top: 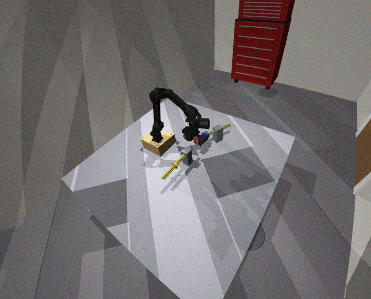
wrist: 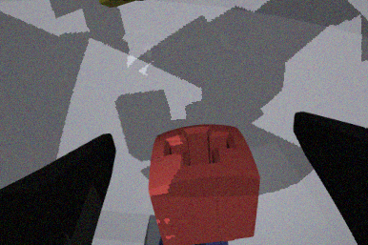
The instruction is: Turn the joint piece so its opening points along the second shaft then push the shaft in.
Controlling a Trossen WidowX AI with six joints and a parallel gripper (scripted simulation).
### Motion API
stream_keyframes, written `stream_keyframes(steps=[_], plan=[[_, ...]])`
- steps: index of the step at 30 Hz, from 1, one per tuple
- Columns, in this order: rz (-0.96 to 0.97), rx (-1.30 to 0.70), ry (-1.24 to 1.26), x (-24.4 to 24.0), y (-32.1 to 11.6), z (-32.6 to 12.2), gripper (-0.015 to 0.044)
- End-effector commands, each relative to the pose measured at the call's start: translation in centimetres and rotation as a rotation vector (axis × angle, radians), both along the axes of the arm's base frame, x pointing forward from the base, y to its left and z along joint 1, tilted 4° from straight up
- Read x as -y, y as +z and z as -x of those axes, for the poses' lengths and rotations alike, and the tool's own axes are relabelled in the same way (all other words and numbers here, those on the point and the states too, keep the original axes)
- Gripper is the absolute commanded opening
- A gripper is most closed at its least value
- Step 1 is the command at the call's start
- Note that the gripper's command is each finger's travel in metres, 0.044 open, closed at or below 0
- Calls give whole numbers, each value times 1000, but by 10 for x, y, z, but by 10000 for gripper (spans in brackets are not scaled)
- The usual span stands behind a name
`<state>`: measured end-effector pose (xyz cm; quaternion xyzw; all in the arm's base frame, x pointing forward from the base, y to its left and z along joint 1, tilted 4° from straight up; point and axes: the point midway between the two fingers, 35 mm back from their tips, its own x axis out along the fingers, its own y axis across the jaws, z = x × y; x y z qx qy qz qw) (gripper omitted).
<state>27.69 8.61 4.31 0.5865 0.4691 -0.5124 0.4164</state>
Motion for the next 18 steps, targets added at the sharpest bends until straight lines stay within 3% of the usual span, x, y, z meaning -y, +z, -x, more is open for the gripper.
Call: stream_keyframes(steps=[1,18], plan=[[2,10,-8,-7,2,-4,440],[2,9,-8,-10,-22,-6,440]])
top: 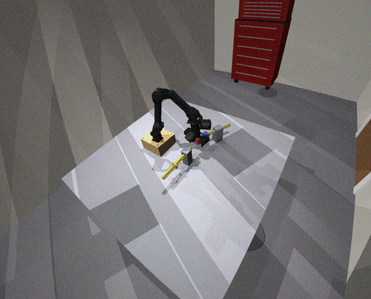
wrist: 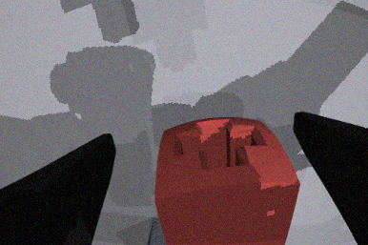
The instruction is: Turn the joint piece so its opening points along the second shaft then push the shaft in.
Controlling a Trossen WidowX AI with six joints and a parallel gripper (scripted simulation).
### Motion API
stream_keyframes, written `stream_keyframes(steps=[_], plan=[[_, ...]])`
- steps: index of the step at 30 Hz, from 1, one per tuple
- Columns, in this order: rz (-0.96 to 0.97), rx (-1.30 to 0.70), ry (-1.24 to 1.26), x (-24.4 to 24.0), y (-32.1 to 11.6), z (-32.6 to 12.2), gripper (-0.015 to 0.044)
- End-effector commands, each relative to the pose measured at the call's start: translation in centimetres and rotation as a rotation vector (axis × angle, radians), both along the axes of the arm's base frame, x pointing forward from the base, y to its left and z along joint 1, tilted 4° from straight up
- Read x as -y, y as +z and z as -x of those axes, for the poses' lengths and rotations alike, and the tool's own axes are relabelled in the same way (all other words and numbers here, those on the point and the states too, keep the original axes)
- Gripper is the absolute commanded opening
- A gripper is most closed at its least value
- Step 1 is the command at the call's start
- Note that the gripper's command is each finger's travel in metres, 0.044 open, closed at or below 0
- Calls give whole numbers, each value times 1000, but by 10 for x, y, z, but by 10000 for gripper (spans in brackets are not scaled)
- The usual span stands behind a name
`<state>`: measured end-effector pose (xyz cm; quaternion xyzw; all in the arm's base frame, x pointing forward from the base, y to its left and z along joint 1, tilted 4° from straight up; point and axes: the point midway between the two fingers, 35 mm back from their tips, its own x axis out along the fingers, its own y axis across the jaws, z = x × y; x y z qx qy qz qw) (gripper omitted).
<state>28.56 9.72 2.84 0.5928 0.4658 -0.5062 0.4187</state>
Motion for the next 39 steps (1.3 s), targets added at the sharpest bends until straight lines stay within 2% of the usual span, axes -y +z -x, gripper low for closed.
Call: stream_keyframes(steps=[1,5,15,39], plan=[[7,-9,-6,1,-9,3,440],[7,-10,-6,0,-12,3,440],[7,-10,-6,0,-12,3,182],[7,-10,-6,0,-12,3,182]])
